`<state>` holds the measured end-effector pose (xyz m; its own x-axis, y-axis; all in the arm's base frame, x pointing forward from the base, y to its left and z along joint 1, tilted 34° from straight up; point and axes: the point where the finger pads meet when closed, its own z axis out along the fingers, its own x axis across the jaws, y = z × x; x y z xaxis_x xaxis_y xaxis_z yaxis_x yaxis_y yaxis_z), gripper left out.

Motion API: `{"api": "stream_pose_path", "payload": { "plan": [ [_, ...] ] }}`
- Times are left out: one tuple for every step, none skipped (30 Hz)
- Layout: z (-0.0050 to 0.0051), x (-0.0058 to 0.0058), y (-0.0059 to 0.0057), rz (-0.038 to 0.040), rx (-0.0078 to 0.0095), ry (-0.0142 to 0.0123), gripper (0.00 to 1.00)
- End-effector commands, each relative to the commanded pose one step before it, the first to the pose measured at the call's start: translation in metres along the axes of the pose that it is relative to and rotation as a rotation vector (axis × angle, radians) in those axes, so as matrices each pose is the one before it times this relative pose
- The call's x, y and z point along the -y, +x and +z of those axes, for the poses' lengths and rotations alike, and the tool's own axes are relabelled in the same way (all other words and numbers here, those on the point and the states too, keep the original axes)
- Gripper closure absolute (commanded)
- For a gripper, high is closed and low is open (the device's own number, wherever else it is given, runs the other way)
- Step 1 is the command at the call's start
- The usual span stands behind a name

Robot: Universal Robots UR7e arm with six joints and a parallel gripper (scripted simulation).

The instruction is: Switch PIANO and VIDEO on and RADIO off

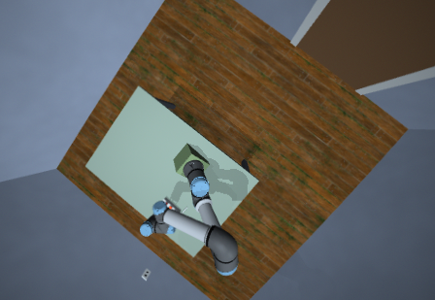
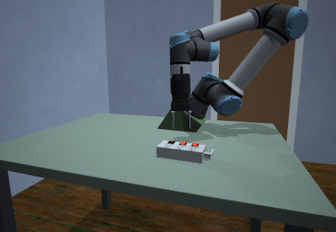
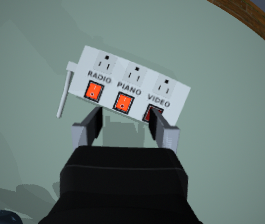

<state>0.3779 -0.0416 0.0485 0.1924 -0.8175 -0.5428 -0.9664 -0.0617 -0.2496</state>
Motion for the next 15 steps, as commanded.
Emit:
{"api": "stream_pose_path", "payload": {
  "plan": [
    [-0.03797, 0.00897, -0.00811, 0.16781, -0.01882, -0.03924, 0.0],
    [0.0, 0.0, 0.0, 0.0, 0.0, 0.0, 0.0],
    [-0.00791, 0.00036, -0.0029, 0.03792, -0.0038, -0.00756, 0.0],
    [-0.00683, -0.00002, -0.00272, 0.03257, -0.00351, -0.00637, 0.0],
    [0.0, 0.0, 0.0, 0.0, 0.0, 0.0, 0.0],
    [-0.00542, -0.00026, -0.00229, 0.02578, -0.00293, -0.00495, 0.0],
    [-0.00384, -0.00031, -0.00168, 0.01821, -0.00215, -0.00345, 0.0],
    [-0.00227, -0.00024, -0.00102, 0.01077, -0.0013, -0.00202, 0.0],
    [-0.00095, -0.00011, -0.00043, 0.00451, -0.00055, -0.00084, 0.0],
    [0.0, 0.0, 0.0, 0.0, 0.0, 0.0, 0.0],
    [0.0, 0.0, 0.0, 0.0, 0.0, 0.0, 0.0],
    [-0.00017, -0.00002, -0.00004, 0.00079, -0.00009, -0.00009, 0.0],
    [-0.00013, 0.0, 0.00019, 0.00051, -0.00002, 0.00034, 0.0],
    [0.00032, -0.00008, 0.00037, 0.00112, 0.00121, -0.00074, 0.0],
    [0.00028, -0.00007, 0.0003, 0.00091, 0.00103, -0.00065, 0.0]
  ]
}}
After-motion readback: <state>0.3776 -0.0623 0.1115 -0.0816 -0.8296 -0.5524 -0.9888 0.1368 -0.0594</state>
